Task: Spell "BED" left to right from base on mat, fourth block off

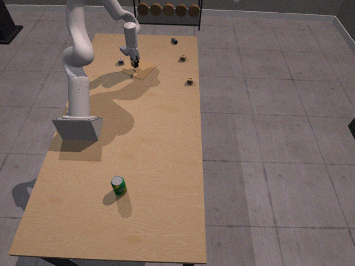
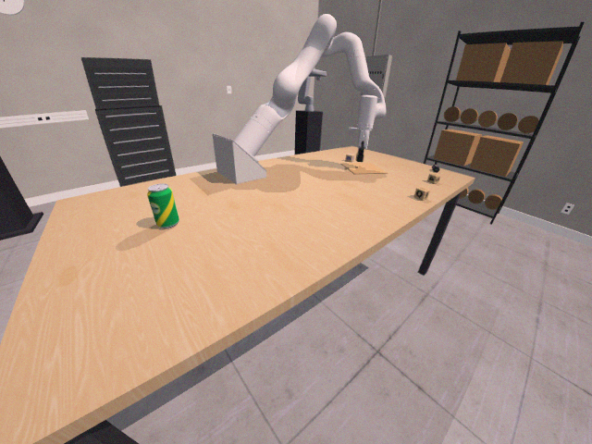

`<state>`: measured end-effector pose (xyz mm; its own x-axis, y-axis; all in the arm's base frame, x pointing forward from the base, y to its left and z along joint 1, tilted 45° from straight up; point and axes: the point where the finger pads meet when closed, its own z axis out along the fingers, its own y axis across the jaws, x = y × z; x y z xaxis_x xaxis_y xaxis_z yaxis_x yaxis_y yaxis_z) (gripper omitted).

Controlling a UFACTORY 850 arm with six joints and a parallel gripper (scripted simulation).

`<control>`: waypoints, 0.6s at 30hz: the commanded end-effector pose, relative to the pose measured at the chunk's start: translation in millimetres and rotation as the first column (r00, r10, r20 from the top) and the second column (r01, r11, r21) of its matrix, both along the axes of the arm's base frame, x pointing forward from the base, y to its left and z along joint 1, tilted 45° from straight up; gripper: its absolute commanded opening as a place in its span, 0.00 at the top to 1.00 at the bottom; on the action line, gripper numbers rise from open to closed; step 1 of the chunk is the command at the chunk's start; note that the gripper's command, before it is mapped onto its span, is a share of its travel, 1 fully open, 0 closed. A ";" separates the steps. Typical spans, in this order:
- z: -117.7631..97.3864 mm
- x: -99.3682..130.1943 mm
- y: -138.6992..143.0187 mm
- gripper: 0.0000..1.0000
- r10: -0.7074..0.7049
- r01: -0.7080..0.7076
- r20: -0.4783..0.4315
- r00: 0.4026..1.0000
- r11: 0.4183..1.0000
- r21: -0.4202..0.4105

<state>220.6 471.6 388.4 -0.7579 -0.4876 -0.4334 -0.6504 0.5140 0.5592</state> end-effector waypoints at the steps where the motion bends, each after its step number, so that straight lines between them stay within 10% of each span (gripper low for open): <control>1: 12.4 0.7 -11.7 0.59 0.001 -0.001 -0.002 1.000 1.000 -0.003; 18: 46.2 3.2 -45.3 0.59 0.001 -0.001 -0.002 1.000 1.000 -0.003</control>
<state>223.4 426.4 433.3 -0.7591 -0.4900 -0.4287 -0.6489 0.5157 0.5595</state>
